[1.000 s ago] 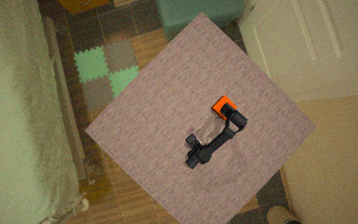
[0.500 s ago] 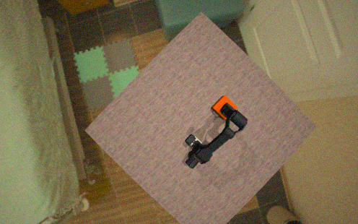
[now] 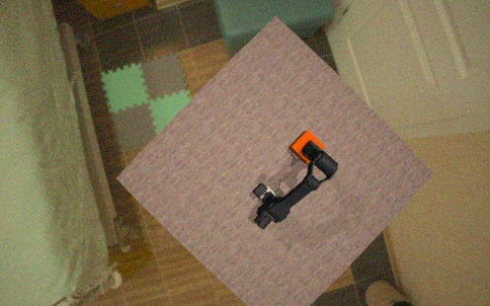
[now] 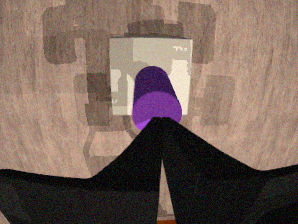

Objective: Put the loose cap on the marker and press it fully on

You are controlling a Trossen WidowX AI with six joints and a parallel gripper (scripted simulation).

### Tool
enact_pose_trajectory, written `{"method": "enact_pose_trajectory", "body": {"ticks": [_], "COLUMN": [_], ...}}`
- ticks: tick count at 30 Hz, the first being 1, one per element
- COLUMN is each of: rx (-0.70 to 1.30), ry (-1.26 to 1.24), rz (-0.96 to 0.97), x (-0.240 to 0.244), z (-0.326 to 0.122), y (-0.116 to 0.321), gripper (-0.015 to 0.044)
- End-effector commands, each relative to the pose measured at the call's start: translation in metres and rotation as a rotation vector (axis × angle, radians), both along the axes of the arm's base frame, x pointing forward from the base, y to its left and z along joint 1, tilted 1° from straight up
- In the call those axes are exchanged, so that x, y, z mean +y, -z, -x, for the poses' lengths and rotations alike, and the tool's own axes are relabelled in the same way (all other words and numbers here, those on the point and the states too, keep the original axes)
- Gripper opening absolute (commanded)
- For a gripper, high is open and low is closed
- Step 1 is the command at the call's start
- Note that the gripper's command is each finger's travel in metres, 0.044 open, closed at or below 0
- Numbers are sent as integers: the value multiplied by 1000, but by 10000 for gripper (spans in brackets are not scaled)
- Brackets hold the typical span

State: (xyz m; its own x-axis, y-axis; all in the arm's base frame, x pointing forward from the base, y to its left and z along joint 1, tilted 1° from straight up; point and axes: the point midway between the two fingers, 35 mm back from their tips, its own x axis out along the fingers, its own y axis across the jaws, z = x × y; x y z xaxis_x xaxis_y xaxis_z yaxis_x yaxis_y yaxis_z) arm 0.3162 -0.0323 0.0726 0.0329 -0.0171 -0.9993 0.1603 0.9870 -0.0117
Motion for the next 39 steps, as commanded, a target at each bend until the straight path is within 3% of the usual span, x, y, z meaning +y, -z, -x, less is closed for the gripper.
{"method": "enact_pose_trajectory", "body": {"ticks": [1,21,29,35,39], "rx": [6,-6,-2,-2,-2], "ry": [-5,0,0,0,0], "rz": [-4,1,0,0,0], "x": [0,0,1,1,1], "z": [1,-2,0,1,1], "y": [9,18,-68,-70,-70], "gripper": [0,0,0,0,105]}}
